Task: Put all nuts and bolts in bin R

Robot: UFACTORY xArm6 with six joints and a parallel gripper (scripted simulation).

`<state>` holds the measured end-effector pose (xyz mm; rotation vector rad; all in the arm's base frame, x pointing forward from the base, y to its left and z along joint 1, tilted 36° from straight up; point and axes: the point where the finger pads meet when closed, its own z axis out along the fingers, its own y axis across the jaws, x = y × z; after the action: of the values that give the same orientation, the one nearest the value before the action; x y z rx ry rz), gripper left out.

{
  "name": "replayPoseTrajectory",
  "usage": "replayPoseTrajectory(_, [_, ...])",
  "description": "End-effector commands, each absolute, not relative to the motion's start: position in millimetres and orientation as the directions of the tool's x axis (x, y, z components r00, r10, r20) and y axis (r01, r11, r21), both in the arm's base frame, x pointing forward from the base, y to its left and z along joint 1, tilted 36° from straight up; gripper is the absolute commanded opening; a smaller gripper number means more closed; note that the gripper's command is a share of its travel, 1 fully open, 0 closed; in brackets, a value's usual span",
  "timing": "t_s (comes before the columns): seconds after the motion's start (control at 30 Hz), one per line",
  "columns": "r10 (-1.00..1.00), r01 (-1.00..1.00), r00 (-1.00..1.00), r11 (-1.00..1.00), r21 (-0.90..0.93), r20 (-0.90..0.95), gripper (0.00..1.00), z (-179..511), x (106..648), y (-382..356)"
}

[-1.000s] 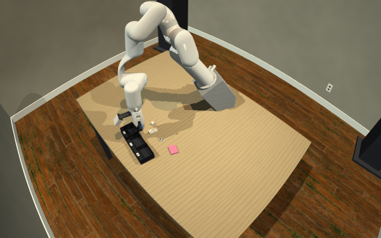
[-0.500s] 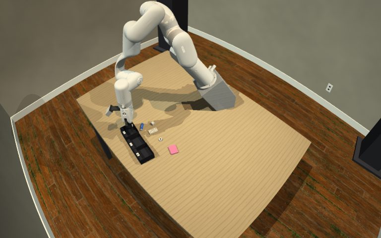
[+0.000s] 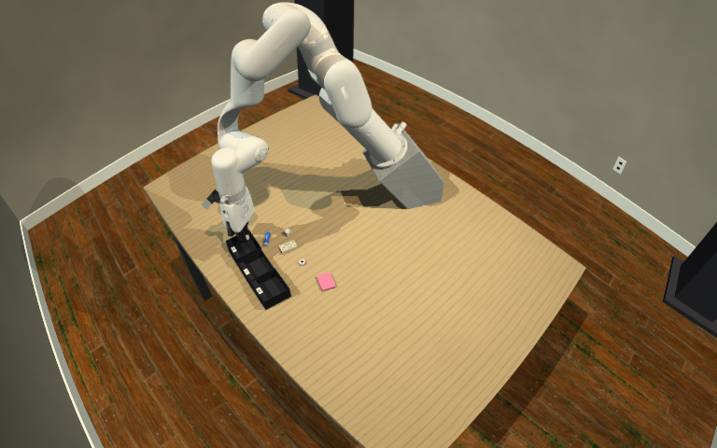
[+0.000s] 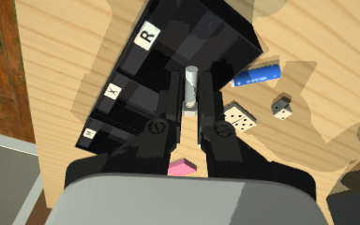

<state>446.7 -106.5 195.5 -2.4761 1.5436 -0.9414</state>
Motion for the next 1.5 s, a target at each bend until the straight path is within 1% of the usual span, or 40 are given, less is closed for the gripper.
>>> replayPoseTrajectory(0.0, [-0.901,-0.826,0.178,-0.355,-0.438,0.395,0.00,197,447,-107])
replayPoseTrajectory(0.07, [-0.901,-0.826,0.178,-0.355,-0.438,0.395,0.00,197,447,-107])
replayPoseTrajectory(0.1, [-0.928,-0.838,0.114,-0.282,-0.467,0.355,0.00,197,447,-107])
replayPoseTrajectory(0.57, [-0.967,-0.826,-0.190,0.063,-0.560,0.171,0.00,197,447,-107])
replayPoseTrajectory(1.2, [-0.966,-0.825,-0.194,0.068,-0.561,0.169,0.00,197,447,-107])
replayPoseTrajectory(1.47, [-0.966,-0.825,-0.194,0.068,-0.561,0.169,0.00,184,456,-111])
